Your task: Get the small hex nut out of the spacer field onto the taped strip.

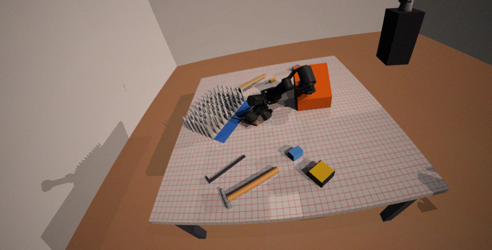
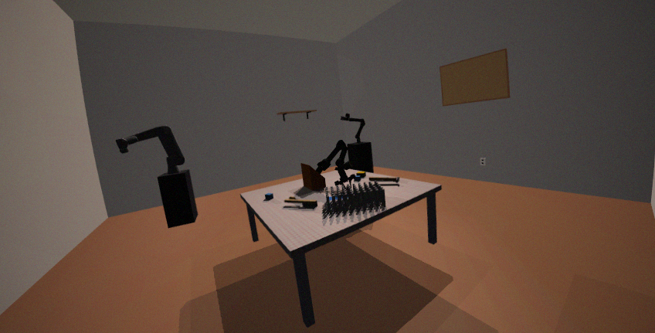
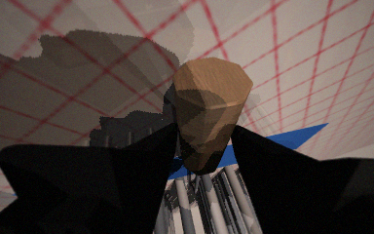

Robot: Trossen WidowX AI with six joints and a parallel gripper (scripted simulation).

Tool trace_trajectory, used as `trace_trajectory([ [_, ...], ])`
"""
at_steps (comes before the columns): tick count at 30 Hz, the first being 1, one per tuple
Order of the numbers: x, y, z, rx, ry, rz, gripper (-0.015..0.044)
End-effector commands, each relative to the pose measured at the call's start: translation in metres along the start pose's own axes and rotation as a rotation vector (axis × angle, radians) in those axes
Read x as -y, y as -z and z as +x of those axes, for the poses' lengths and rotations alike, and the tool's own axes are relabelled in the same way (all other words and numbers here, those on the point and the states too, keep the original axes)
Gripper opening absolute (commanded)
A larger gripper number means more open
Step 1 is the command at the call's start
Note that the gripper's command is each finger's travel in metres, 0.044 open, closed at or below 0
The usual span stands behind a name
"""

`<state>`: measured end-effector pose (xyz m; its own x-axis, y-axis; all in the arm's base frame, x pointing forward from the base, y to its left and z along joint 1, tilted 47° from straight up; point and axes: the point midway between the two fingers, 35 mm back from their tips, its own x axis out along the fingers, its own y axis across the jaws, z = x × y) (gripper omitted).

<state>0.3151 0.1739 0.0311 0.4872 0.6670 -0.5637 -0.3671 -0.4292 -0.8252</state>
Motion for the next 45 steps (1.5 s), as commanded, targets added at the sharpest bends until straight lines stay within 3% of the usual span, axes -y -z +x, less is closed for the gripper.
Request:
trace_trajectory([
  [1, -0.001, -0.002, -0.002, -0.008, -0.003, 0.004, 0.0000],
  [45, -0.001, -0.024, -0.014, -0.008, -0.004, 0.006, 0.0000],
])
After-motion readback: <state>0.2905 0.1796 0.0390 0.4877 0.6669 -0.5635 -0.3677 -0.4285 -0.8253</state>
